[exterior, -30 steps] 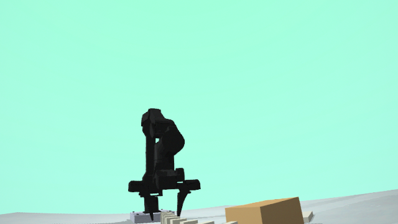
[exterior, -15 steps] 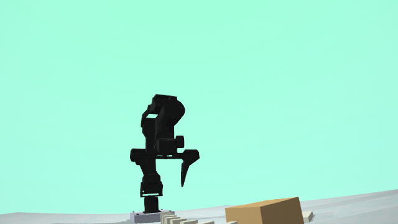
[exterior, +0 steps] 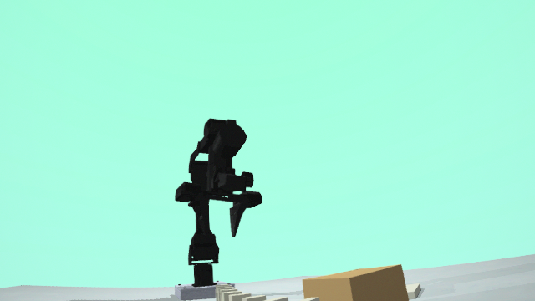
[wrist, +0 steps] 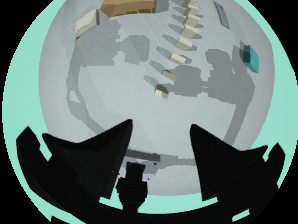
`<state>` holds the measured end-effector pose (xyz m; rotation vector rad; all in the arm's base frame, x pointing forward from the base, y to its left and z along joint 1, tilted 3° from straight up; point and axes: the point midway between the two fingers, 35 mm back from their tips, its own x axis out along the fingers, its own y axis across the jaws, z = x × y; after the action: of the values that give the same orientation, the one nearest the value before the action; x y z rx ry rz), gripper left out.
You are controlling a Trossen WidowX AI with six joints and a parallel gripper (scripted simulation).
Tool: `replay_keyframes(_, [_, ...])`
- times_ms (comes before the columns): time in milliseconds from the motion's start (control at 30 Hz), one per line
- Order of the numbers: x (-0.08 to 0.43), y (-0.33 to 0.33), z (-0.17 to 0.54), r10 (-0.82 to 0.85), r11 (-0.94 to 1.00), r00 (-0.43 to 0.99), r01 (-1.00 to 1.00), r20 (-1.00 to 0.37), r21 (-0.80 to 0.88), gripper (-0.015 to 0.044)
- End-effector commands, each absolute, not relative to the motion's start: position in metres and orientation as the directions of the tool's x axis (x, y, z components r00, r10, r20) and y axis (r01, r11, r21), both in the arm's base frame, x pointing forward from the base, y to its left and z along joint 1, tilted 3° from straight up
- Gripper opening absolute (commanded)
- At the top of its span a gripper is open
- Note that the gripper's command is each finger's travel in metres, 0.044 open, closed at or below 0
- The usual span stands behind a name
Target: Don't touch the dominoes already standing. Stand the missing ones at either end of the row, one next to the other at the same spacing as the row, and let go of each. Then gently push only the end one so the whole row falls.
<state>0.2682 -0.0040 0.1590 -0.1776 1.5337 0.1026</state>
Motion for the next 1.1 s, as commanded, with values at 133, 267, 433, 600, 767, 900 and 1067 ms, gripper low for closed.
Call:
replay_keyframes(133, [0.248, -0.003, 0.124, -0.044, 0.474, 0.040, -0.879, -0.998, -0.056, 0.0072])
replay_keyframes(267, [0.239, -0.003, 0.110, -0.044, 0.166, 0.039, -0.985, -0.998, -0.046, 0.0000])
replay_keyframes(433, [0.239, -0.003, 0.109, -0.044, 0.150, 0.039, -0.988, -0.998, -0.045, 0.0000])
replay_keyframes(600, [0.239, -0.003, 0.109, -0.044, 0.150, 0.039, -0.988, -0.998, -0.045, 0.0000])
replay_keyframes(767, [0.239, -0.003, 0.109, -0.044, 0.150, 0.039, -0.988, -0.998, -0.045, 0.0000])
replay_keyframes(900, [0.239, -0.003, 0.109, -0.044, 0.150, 0.039, -0.988, -0.998, -0.045, 0.0000])
replay_keyframes(1067, [0.239, -0.003, 0.109, -0.044, 0.150, 0.039, -0.988, -0.998, -0.045, 0.0000])
